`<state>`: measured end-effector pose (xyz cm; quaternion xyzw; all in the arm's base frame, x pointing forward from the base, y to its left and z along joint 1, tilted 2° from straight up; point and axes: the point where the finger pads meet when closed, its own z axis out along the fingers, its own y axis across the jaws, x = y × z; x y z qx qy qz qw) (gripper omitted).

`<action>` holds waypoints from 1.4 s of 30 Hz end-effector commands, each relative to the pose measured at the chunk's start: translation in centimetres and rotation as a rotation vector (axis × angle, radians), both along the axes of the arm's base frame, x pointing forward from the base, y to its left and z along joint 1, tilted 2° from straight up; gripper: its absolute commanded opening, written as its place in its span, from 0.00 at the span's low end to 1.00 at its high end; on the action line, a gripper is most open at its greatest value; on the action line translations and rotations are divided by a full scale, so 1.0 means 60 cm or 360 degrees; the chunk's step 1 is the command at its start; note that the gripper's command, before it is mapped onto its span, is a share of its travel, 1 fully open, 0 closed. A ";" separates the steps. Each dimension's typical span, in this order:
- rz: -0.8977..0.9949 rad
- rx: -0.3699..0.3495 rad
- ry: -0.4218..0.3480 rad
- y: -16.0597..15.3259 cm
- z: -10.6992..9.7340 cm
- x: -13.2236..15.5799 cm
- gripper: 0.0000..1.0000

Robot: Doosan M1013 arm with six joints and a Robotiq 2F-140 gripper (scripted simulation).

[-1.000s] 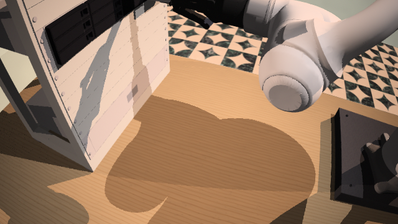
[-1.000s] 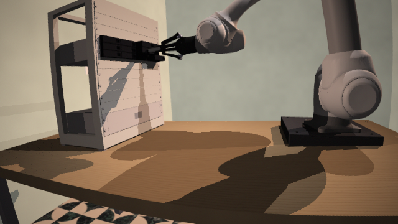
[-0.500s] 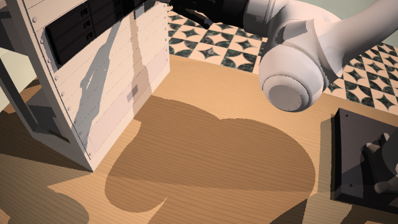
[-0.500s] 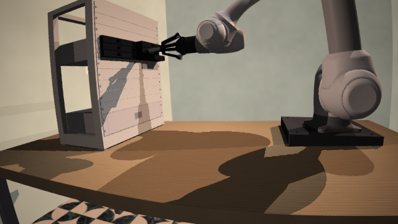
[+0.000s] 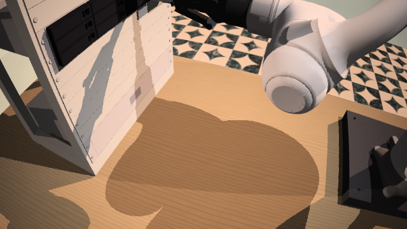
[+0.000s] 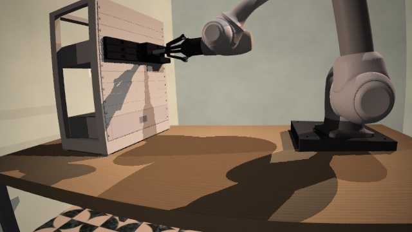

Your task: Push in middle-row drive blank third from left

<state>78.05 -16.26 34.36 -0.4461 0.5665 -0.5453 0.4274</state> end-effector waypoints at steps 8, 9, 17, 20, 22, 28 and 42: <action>-0.0001 0.0006 -0.0006 -0.006 0.003 0.012 0.00; -0.0001 0.0006 -0.0006 -0.006 0.003 0.012 0.00; -0.0001 0.0006 -0.0006 -0.008 0.003 0.022 0.00; -0.0001 0.0006 -0.0006 -0.010 0.003 0.028 0.00; -0.0001 0.0006 -0.0006 -0.010 0.003 0.028 0.00; -0.0001 0.0006 -0.0006 -0.010 0.003 0.028 0.00; -0.0001 0.0006 -0.0006 -0.014 0.003 0.045 0.00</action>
